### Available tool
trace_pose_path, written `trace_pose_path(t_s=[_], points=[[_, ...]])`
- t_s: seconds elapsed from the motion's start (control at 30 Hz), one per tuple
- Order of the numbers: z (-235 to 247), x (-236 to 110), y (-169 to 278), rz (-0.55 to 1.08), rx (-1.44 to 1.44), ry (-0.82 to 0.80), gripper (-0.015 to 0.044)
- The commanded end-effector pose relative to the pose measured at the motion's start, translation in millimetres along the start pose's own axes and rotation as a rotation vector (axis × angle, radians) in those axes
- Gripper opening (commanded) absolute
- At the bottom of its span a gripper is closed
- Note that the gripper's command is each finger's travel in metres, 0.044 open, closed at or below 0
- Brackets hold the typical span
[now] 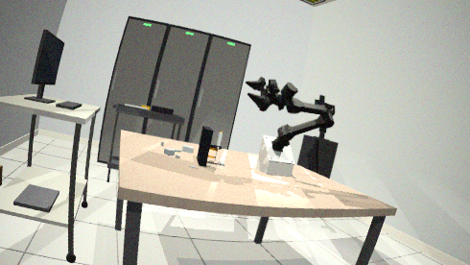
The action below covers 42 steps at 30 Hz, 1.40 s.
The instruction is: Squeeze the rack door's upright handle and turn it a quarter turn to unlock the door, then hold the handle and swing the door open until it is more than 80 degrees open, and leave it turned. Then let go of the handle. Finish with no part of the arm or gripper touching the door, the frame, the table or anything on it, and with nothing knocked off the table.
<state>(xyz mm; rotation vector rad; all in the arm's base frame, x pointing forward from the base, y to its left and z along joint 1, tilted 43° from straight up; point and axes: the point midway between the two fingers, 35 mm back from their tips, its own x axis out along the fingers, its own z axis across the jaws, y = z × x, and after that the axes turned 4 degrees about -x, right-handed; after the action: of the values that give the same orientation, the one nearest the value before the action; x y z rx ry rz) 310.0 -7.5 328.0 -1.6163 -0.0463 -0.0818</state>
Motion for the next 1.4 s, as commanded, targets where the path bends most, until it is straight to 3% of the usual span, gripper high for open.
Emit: trace_pose_path(t_s=[0.0,0.13,0.73,1.37], points=[[0,1,1,0.004,-0.001,-0.001,0.0374],[-1,12,15,0.087,-0.018,-0.014,0.0287],[-11,49,102,0.534,-0.043,-0.113,0.0287],[-23,52,188,0.971,0.06,-0.252,0.0287]])
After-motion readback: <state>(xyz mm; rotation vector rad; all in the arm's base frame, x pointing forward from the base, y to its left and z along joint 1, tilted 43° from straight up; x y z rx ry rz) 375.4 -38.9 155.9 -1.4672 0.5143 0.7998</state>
